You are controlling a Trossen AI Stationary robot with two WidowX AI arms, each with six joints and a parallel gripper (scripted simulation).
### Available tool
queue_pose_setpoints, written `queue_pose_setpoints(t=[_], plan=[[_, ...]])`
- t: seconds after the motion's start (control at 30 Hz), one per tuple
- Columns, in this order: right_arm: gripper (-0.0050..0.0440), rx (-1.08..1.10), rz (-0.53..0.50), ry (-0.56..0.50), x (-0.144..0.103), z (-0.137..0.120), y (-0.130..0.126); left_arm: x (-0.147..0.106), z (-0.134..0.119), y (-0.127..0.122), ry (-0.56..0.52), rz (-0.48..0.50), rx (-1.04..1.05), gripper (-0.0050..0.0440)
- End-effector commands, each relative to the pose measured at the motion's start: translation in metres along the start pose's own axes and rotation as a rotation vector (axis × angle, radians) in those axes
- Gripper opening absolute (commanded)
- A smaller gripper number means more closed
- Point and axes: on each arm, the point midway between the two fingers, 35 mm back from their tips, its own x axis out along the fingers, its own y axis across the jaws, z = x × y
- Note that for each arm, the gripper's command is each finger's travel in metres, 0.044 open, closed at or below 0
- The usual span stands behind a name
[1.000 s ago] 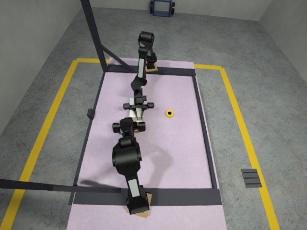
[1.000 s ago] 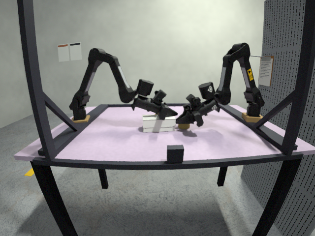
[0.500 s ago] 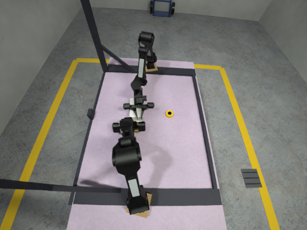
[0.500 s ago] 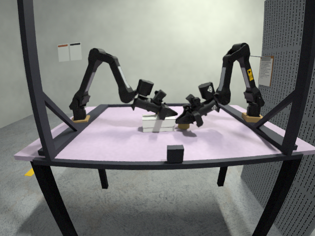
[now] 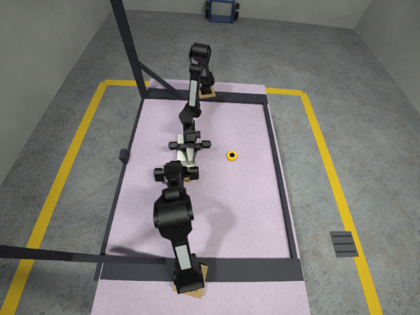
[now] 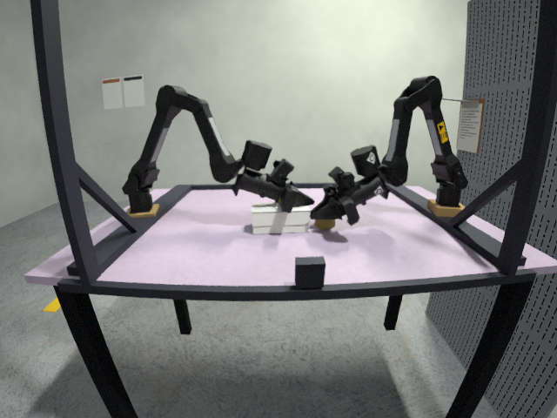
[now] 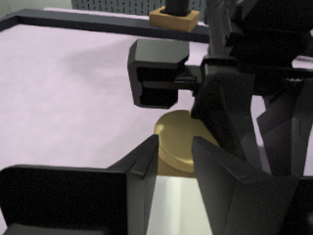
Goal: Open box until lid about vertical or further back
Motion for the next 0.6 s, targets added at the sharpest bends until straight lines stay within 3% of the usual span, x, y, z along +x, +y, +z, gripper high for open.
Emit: queue_pose_setpoints(t=[0.0, 0.37, 0.57], plan=[[0.0075, 0.008, 0.000, -0.006, 0.0023, 0.0029, 0.0003, 0.0013, -0.0261, 0.0075, 0.068, 0.016, 0.015, 0.0099], [0.0020, 0.007, 0.003, -0.006, 0.0023, 0.0028, 0.0020, 0.0013, -0.0261, 0.0075, 0.068, 0.016, 0.015, 0.0099], [0.0016, 0.007, 0.002, -0.006, 0.0023, 0.0030, 0.0013, 0.0013, -0.0261, 0.0075, 0.068, 0.016, 0.015, 0.0099]])
